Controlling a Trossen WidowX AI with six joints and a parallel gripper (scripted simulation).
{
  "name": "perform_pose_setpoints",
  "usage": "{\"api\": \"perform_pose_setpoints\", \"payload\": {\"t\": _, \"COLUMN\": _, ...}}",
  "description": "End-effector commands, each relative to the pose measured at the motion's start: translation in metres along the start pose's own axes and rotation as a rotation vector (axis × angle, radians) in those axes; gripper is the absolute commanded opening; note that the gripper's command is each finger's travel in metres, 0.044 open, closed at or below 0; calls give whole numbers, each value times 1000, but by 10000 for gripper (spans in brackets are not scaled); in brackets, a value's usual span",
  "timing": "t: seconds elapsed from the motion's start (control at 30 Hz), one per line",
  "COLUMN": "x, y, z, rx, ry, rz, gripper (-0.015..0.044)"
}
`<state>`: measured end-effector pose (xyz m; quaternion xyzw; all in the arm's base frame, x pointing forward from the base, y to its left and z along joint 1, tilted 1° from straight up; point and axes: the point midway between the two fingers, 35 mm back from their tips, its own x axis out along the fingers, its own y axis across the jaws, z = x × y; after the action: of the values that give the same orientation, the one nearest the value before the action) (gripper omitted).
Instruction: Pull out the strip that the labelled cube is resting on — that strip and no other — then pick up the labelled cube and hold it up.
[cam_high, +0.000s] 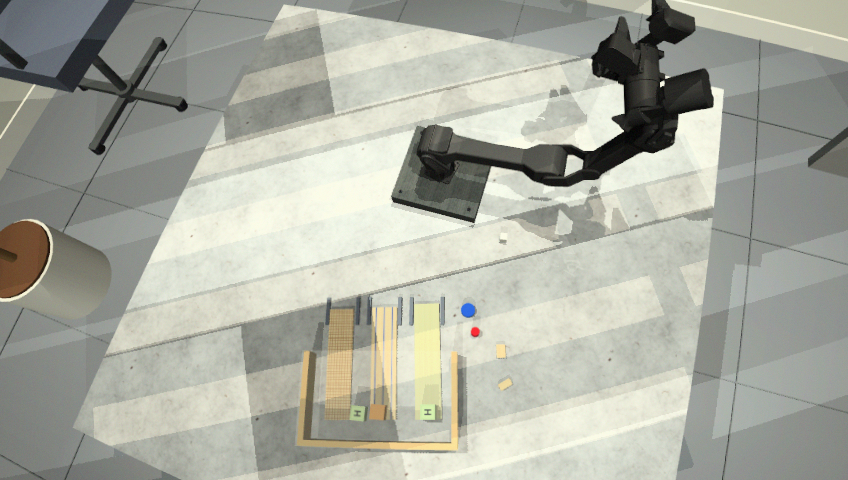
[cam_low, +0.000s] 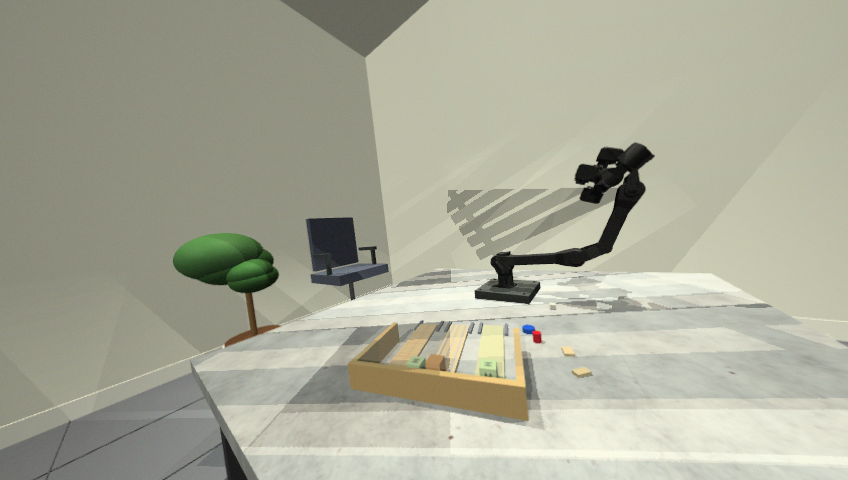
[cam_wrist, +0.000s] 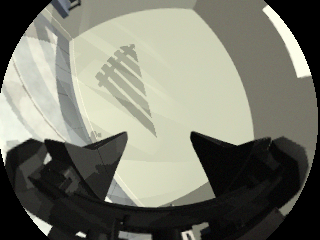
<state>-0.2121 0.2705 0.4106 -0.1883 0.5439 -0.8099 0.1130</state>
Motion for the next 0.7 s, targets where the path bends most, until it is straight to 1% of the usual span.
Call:
{"api": "perform_pose_setpoints", "payload": {"t": 0.0, "x": 0, "y": 0, "z": 1, "rx": 6, "ry": -3, "rz": -1, "gripper": 400}}
{"api": "perform_pose_setpoints", "payload": {"t": 0.1, "x": 10, "y": -4, "z": 20, "rx": 81, "ry": -65, "rz": -1, "gripper": 400}}
{"api": "perform_pose_setpoints", "payload": {"t": 0.23, "x": 42, "y": -8, "z": 83, "rx": 139, "ry": -236, "rz": 38, "gripper": 400}}
{"api": "perform_pose_setpoints", "payload": {"t": 0.37, "x": 62, "y": -6, "z": 145, "rx": 203, "ry": -402, "rz": 91, "gripper": 400}}
{"api": "perform_pose_setpoints", "payload": {"t": 0.53, "x": 70, "y": 1, "z": 226, "rx": 293, "ry": -617, "rz": 189, "gripper": 400}}
{"api": "perform_pose_setpoints", "payload": {"t": 0.67, "x": 62, "y": 11, "z": 288, "rx": 361, "ry": -788, "rz": 288, "gripper": 400}}
